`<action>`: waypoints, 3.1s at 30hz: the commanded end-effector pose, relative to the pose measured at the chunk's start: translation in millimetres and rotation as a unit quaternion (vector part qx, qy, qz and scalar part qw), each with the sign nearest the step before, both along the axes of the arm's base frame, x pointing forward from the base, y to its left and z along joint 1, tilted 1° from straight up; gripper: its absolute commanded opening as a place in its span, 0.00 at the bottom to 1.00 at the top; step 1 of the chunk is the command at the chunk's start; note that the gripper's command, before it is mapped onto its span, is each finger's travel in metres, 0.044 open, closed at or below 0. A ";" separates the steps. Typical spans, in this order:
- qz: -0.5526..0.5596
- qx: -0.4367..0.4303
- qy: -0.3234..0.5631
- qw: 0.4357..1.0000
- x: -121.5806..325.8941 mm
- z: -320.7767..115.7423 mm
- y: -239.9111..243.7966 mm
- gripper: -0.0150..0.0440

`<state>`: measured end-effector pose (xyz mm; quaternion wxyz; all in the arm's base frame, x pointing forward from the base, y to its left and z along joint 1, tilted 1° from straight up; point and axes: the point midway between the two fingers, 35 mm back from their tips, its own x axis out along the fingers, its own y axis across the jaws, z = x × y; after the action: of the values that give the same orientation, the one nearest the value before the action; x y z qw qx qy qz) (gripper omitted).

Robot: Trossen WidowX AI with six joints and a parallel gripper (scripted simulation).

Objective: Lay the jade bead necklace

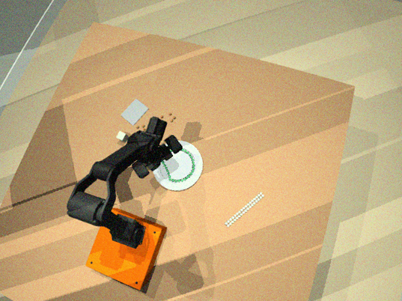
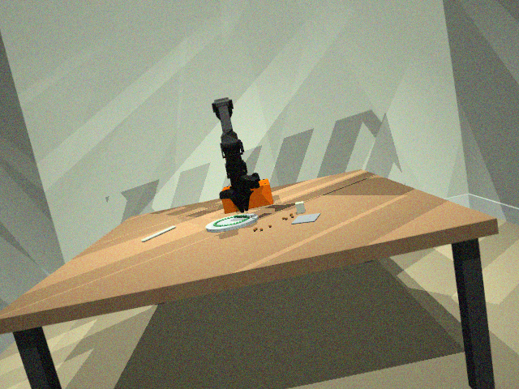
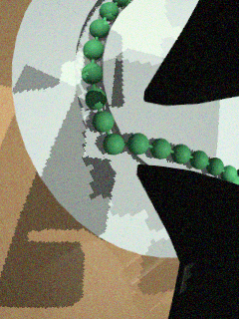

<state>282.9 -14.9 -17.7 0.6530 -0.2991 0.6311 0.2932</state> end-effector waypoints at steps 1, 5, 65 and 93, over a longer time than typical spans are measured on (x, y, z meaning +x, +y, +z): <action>0.001 0.000 0.006 1.000 -2.4 -8.0 0.2 0.46; 0.002 0.000 0.007 1.000 -2.9 -14.5 0.2 0.46; 0.002 0.001 0.008 1.000 -4.1 -13.4 0.6 0.25; 0.005 0.000 0.005 1.000 -8.7 -18.5 8.3 0.79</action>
<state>273.9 -6.6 -36.5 0.6483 -0.3000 0.6331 0.2981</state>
